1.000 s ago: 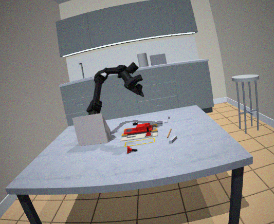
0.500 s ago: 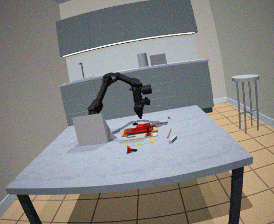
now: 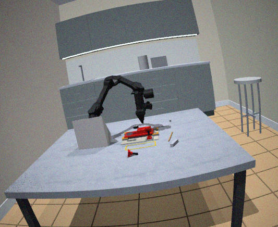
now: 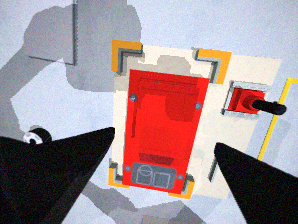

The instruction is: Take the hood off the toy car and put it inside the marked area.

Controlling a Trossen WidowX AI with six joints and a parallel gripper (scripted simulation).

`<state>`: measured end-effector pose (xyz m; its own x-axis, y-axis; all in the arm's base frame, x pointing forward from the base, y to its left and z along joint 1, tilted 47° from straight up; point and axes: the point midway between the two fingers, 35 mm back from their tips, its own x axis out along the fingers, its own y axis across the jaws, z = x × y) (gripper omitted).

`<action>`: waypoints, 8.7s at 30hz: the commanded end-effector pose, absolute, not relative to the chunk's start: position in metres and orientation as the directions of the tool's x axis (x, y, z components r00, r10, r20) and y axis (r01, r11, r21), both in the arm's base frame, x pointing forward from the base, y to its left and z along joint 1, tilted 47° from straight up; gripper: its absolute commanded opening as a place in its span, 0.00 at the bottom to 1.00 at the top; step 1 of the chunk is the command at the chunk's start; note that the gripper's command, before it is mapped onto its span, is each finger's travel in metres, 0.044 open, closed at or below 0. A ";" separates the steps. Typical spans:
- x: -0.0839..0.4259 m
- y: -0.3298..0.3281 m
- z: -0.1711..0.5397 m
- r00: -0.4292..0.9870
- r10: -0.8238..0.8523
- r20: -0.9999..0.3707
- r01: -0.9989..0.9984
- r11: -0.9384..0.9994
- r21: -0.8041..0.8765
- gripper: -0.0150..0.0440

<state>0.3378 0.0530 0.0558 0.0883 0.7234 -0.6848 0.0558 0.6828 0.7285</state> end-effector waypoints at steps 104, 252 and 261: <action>0.340 0.095 0.016 0.089 0.727 -0.681 0.056 0.679 0.732 0.50; 0.308 -0.069 -0.127 0.090 0.717 -0.691 0.057 0.689 0.722 0.25; 0.309 -0.063 -0.132 0.090 0.717 -0.691 0.057 0.689 0.723 0.25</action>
